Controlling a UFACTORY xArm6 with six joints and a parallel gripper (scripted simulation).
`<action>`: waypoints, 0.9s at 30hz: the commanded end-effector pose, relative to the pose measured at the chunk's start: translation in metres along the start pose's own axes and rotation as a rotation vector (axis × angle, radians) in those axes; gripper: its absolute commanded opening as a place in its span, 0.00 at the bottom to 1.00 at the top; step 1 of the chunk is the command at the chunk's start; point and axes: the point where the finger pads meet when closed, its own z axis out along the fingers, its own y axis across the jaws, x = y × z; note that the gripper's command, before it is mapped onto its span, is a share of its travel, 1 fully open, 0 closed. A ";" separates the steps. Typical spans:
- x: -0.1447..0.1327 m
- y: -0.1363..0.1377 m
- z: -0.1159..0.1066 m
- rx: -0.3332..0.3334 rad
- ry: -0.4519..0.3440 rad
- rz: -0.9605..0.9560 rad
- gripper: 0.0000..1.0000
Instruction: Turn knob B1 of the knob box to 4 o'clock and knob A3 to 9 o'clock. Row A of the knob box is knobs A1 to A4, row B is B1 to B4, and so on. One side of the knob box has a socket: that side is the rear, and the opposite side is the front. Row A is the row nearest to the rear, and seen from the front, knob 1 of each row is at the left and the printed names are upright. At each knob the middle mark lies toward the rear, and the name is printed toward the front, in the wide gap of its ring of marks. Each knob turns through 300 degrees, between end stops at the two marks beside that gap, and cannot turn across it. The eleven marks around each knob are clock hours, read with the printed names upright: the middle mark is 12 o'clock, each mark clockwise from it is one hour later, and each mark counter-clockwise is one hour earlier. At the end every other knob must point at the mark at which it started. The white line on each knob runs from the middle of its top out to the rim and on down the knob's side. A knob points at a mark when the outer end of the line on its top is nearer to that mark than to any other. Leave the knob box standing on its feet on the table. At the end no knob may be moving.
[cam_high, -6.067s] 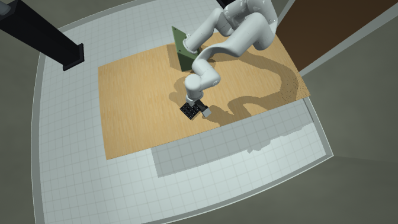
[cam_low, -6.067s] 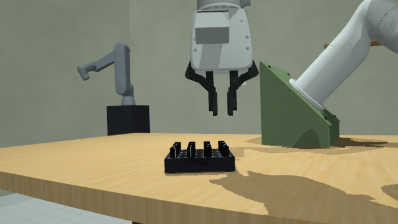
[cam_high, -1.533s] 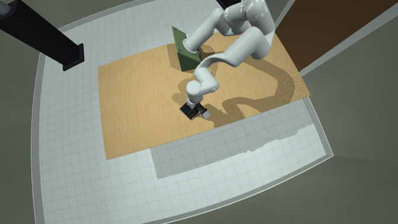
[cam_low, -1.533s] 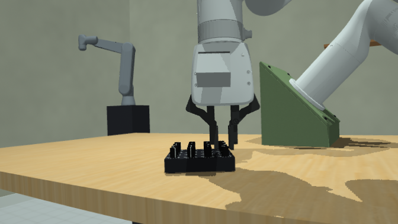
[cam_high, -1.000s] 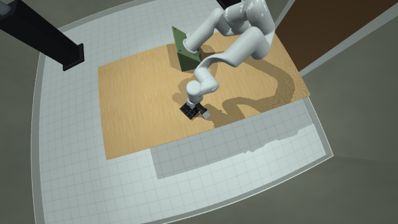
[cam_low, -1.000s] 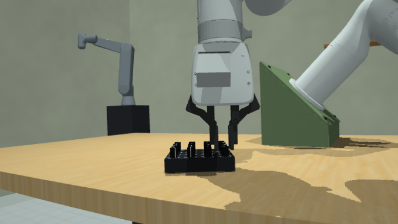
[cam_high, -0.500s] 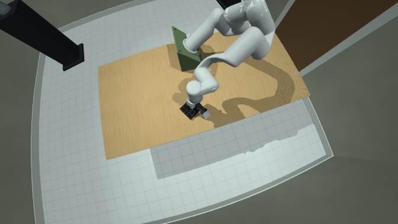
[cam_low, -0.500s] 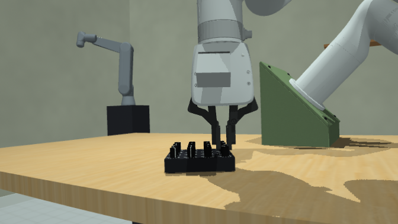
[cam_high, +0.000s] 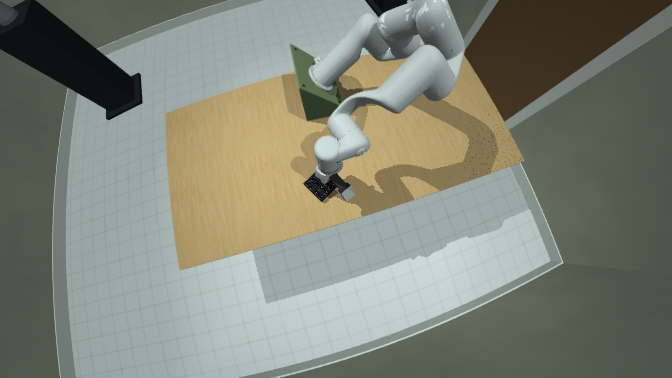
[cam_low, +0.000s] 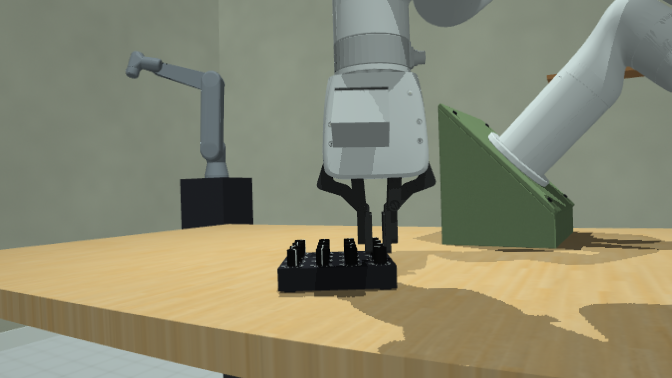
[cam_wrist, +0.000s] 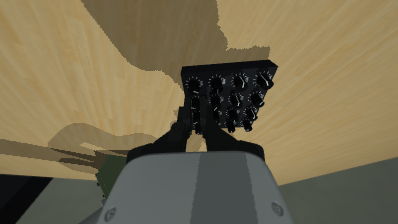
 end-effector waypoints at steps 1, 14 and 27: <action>0.001 0.001 -0.001 -0.002 0.002 -0.001 0.08; 0.001 0.001 -0.001 -0.002 0.002 -0.001 0.08; 0.001 0.001 -0.001 -0.002 0.002 -0.021 0.08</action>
